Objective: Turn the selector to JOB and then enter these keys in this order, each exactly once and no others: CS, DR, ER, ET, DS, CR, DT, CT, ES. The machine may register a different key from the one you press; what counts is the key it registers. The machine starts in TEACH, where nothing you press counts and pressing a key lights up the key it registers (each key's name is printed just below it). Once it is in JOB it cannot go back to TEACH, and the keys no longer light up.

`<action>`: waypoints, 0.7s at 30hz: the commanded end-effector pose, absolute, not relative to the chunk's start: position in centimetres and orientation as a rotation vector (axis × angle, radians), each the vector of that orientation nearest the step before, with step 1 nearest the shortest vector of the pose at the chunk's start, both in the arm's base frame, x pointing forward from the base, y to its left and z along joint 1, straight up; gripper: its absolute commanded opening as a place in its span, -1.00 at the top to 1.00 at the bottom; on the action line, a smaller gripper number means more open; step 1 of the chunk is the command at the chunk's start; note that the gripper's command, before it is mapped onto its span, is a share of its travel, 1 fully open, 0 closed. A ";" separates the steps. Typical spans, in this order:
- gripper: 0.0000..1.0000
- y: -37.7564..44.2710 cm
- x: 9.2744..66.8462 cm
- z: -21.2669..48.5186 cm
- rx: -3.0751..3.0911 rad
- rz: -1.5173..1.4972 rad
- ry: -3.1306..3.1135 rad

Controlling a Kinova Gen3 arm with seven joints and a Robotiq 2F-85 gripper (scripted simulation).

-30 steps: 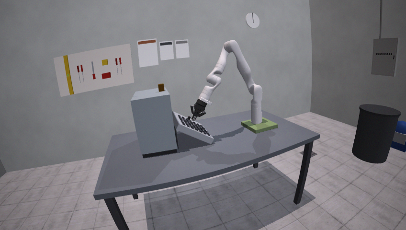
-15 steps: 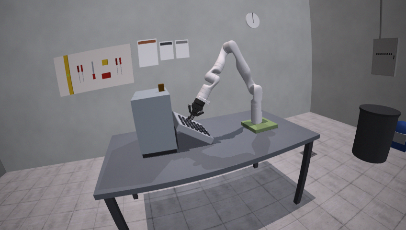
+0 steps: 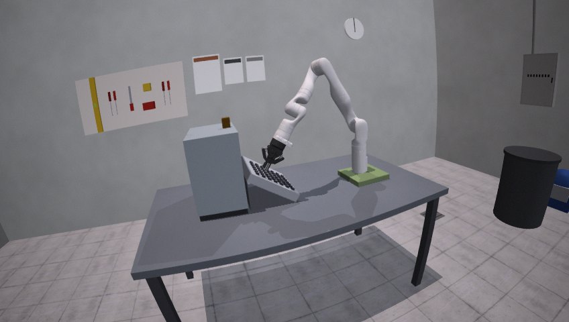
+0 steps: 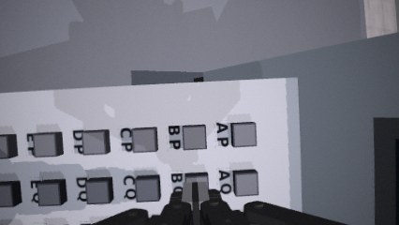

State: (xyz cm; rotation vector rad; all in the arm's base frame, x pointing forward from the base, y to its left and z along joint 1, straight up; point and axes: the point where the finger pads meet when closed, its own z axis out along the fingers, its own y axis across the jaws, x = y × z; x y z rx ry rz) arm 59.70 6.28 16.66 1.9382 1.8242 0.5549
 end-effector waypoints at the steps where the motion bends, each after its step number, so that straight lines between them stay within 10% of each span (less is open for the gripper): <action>1: 0.80 6.2 60.0 16.4 1.937 0.557 1.822; 21: 0.80 6.2 60.6 15.6 1.937 0.557 1.822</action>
